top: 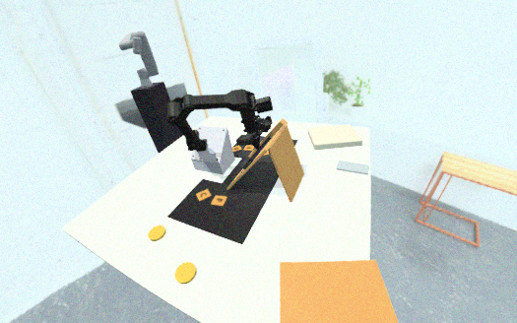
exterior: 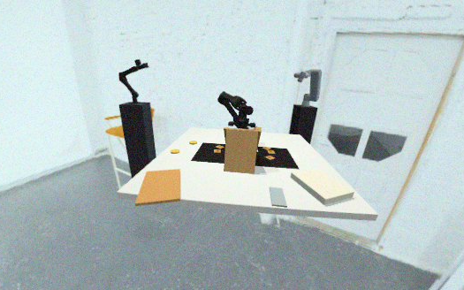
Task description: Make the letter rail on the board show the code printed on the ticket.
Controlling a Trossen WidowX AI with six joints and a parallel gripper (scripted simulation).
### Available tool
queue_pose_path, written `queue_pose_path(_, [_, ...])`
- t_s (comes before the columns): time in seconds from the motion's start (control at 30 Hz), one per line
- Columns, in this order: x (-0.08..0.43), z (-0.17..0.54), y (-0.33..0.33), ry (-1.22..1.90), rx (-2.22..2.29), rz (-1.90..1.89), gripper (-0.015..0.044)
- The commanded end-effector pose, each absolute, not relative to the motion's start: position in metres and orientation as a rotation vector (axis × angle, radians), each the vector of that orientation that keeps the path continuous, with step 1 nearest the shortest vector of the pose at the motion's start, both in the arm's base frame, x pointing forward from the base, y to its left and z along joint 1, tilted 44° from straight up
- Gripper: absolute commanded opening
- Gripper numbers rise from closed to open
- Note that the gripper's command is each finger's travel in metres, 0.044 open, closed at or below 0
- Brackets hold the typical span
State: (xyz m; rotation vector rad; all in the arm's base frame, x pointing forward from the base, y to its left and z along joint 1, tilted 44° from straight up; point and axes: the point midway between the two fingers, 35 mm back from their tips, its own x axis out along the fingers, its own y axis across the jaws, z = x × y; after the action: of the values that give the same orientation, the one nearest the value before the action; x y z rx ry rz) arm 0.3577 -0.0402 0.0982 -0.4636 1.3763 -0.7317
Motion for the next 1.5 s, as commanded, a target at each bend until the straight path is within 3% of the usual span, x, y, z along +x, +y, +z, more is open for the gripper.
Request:
queue_pose_path(0.0, [0.3596, 0.0975, -0.0418, 1.374, -0.467, -0.732, 0.0000])
queue_pose_path(1.47, [0.3632, 0.0882, -0.0350, 1.374, -0.466, -0.731, 0.0000])
